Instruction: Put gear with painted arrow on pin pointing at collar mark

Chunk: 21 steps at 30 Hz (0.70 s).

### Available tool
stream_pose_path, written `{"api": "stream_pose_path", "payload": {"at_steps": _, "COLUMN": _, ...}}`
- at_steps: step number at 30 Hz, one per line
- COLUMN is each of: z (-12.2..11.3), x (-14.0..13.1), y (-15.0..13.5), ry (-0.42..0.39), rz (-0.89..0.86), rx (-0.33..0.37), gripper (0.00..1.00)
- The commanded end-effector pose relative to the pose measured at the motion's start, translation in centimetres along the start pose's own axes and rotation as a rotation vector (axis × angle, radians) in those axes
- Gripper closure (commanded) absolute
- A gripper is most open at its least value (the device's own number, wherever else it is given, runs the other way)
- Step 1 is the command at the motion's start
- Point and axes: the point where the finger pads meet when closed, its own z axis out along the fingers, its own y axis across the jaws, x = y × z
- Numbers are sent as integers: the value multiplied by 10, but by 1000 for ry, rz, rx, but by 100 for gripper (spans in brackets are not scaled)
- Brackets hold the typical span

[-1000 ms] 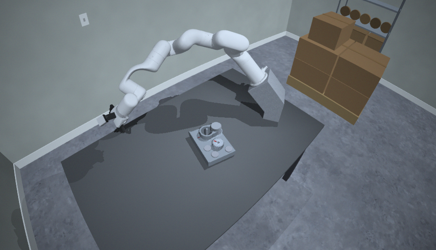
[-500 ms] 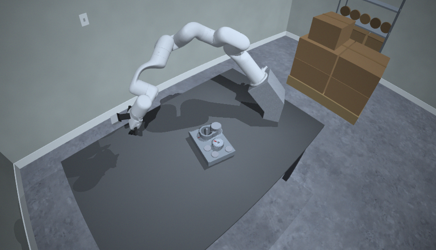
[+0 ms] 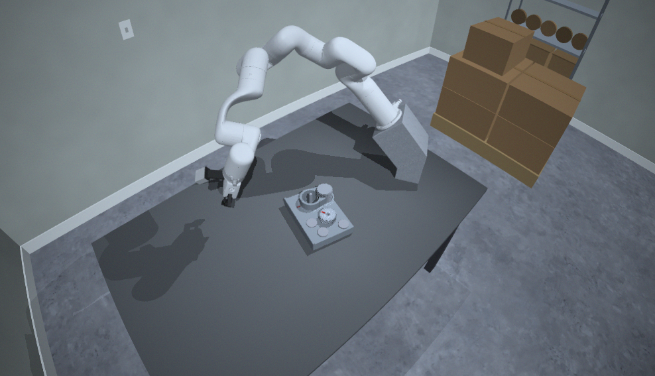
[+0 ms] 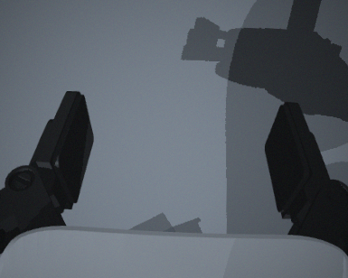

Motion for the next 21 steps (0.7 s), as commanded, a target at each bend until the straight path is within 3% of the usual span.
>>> {"api": "stream_pose_path", "payload": {"at_steps": 1, "z": -17, "x": -34, "y": -4, "ry": -36, "rz": 108, "rx": 22, "gripper": 0}}
{"api": "stream_pose_path", "payload": {"at_steps": 4, "z": -33, "x": -76, "y": -11, "ry": -100, "rz": 228, "rx": 34, "gripper": 0}}
{"api": "stream_pose_path", "payload": {"at_steps": 7, "z": -33, "x": -76, "y": -11, "ry": -100, "rz": 228, "rx": 34, "gripper": 0}}
{"api": "stream_pose_path", "payload": {"at_steps": 10, "z": -49, "x": -117, "y": -18, "ry": -162, "rz": 344, "rx": 46, "gripper": 0}}
{"api": "stream_pose_path", "payload": {"at_steps": 15, "z": -56, "x": -137, "y": -22, "ry": -191, "rz": 398, "rx": 53, "gripper": 0}}
{"api": "stream_pose_path", "payload": {"at_steps": 16, "z": -63, "x": -156, "y": -25, "ry": -220, "rz": 452, "rx": 57, "gripper": 0}}
{"api": "stream_pose_path", "payload": {"at_steps": 17, "z": -63, "x": -156, "y": -25, "ry": -220, "rz": 452, "rx": 57, "gripper": 0}}
{"api": "stream_pose_path", "payload": {"at_steps": 18, "z": -70, "x": -174, "y": -29, "ry": -247, "rz": 502, "rx": 63, "gripper": 0}}
{"api": "stream_pose_path", "payload": {"at_steps": 20, "z": -70, "x": -174, "y": -29, "ry": -247, "rz": 502, "rx": 63, "gripper": 0}}
{"api": "stream_pose_path", "payload": {"at_steps": 21, "z": -76, "x": -191, "y": -31, "ry": -273, "rz": 550, "rx": 68, "gripper": 0}}
